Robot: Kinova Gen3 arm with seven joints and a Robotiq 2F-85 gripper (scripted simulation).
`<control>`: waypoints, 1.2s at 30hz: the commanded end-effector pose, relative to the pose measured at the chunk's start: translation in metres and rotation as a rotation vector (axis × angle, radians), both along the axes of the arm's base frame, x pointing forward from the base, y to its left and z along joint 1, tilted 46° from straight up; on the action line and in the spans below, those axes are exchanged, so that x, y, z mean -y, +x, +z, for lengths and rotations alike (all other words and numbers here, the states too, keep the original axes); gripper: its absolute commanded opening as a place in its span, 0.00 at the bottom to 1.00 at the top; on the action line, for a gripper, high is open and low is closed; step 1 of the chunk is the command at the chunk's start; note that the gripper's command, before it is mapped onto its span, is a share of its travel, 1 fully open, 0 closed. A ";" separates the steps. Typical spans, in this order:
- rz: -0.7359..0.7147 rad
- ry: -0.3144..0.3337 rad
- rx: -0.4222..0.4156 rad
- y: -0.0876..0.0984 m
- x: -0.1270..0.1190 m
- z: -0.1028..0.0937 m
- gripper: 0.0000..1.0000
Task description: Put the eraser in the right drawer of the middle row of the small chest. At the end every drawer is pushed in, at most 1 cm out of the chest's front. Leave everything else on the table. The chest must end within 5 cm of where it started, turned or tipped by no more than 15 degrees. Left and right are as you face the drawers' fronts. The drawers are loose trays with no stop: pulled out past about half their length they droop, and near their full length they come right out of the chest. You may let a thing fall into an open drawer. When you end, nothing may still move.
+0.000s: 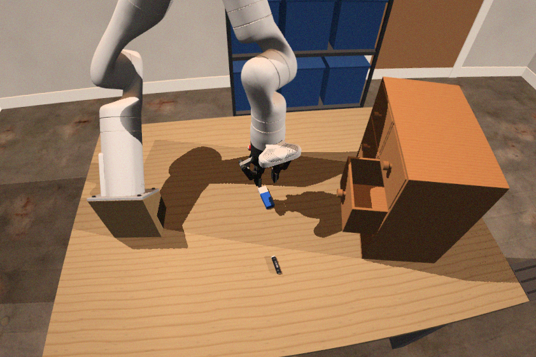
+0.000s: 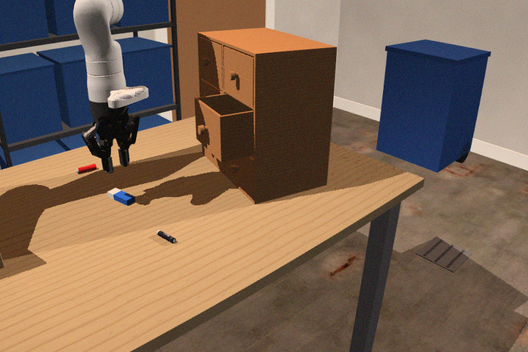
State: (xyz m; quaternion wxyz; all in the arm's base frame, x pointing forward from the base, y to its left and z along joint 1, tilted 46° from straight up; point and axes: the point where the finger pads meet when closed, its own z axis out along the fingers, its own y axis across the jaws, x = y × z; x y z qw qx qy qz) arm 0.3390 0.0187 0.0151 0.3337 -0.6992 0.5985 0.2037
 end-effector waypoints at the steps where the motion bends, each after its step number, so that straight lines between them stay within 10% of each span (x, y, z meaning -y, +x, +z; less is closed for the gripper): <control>1: -0.001 -0.001 0.001 0.000 0.001 0.000 0.38; 36: -0.001 -0.001 0.001 0.006 -0.035 -0.035 0.38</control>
